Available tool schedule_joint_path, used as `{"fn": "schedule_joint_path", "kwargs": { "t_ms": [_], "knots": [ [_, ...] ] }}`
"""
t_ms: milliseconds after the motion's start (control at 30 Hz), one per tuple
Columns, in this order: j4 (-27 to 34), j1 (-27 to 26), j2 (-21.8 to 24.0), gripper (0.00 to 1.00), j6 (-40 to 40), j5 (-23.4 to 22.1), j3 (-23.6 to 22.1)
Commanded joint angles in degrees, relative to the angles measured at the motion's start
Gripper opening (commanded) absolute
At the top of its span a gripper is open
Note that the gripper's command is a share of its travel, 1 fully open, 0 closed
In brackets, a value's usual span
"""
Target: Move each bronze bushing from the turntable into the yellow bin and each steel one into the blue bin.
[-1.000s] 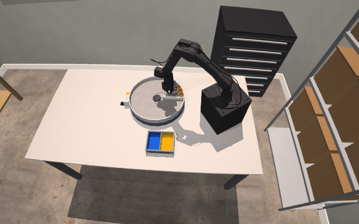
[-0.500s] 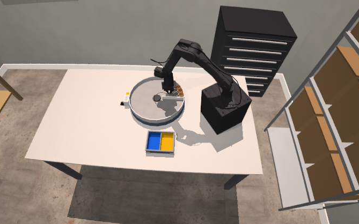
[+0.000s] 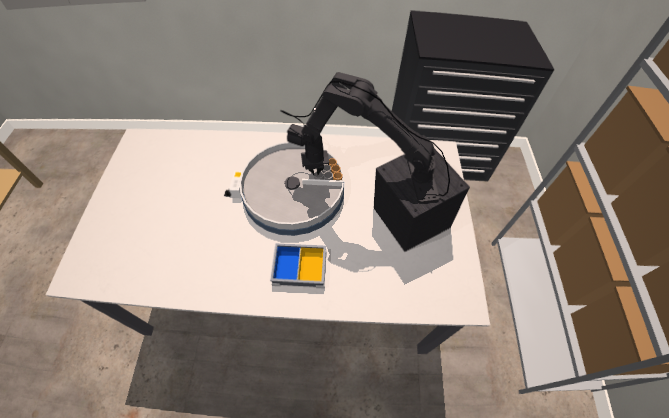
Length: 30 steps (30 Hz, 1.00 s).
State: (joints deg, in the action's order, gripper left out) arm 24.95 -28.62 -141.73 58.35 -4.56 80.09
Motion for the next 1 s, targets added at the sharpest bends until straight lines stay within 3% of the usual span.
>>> {"fn": "schedule_joint_path", "kwargs": {
  "t_ms": [0, 967],
  "knots": [
    [0.1, 0.3, 1.5, 0.14, 0.2, 0.6, 0.2],
    [0.7, 0.3, 1.5, 0.14, 0.5, 0.6, 1.6]
  ]
}}
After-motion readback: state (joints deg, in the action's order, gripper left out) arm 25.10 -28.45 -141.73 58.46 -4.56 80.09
